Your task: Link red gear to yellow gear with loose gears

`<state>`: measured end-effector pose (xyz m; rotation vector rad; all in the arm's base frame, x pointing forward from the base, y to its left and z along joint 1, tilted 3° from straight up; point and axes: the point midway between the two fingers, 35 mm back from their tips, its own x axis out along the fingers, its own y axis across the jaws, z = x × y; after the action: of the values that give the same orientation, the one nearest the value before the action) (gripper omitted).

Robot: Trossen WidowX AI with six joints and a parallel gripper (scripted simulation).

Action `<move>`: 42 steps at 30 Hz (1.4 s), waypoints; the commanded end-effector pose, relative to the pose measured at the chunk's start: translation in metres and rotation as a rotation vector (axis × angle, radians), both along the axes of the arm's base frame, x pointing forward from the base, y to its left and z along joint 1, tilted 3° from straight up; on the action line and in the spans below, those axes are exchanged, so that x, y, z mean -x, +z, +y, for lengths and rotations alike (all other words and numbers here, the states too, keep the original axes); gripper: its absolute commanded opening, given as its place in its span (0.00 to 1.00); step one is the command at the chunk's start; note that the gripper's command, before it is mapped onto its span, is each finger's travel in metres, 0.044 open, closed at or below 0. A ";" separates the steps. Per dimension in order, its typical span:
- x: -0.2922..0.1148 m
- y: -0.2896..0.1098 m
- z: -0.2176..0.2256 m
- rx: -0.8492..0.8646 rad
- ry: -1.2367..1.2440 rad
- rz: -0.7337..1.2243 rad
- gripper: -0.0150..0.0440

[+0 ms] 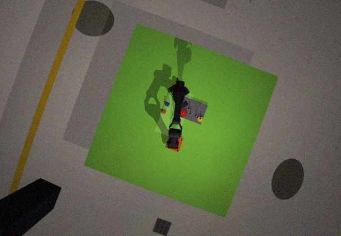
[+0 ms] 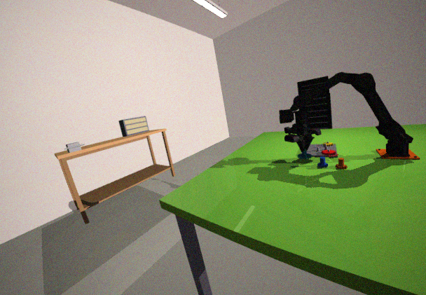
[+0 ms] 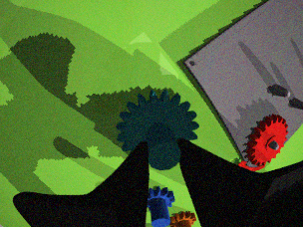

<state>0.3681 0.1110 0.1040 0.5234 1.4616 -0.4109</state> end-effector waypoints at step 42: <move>0.002 0.093 -0.003 -0.014 -0.005 -0.035 0.25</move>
<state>0.3666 0.1081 0.1898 0.5394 1.4332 -0.3999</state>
